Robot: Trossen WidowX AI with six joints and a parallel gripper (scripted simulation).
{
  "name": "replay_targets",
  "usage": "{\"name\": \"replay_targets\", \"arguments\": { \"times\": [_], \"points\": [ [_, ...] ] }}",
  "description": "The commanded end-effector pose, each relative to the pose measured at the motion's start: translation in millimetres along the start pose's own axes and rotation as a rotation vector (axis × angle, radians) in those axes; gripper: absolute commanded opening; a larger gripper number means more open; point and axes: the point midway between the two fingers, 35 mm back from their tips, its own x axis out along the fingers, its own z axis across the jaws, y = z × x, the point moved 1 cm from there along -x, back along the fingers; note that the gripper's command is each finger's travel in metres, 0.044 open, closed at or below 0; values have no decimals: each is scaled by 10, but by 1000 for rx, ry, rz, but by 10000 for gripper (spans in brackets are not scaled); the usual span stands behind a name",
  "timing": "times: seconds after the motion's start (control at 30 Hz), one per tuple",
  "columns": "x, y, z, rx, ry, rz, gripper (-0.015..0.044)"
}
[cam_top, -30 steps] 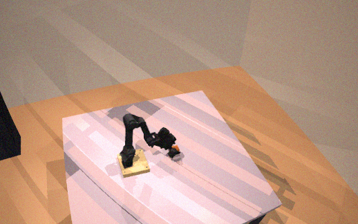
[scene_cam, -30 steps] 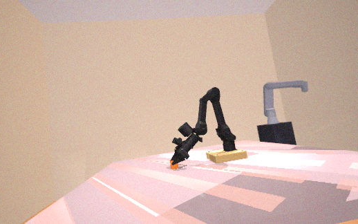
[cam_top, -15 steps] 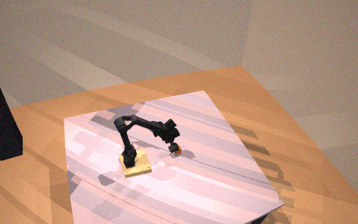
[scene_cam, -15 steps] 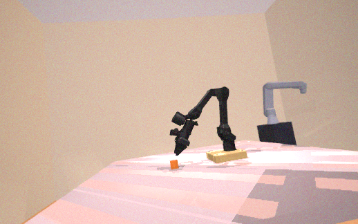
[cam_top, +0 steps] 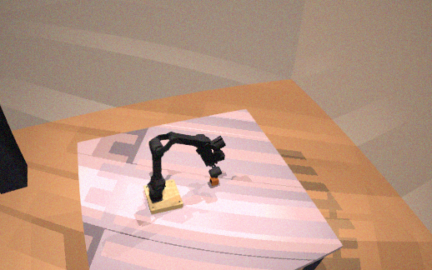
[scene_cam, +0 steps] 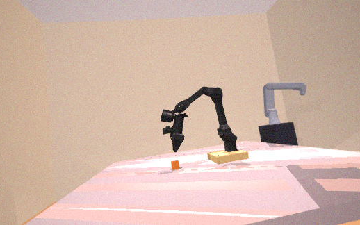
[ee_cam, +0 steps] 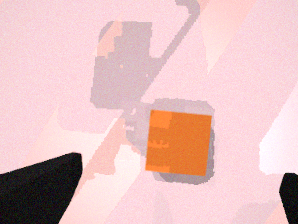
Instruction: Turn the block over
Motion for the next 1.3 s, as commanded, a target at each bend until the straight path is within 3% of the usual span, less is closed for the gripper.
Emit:
{"name": "replay_targets", "arguments": {
  "times": [0.0, 0.2, 0.3, 0.43, 1.27],
  "points": [
    [-41, -123, -3, 0, -5, 119, 440],
    [-81, -219, -11, 5, -9, 275, 440],
    [-62, -215, -10, 5, -9, 275, 440],
    [238, -129, -7, 5, -9, 275, 440],
    [615, -24, -3, 5, -9, 275, 440]
  ]
}}
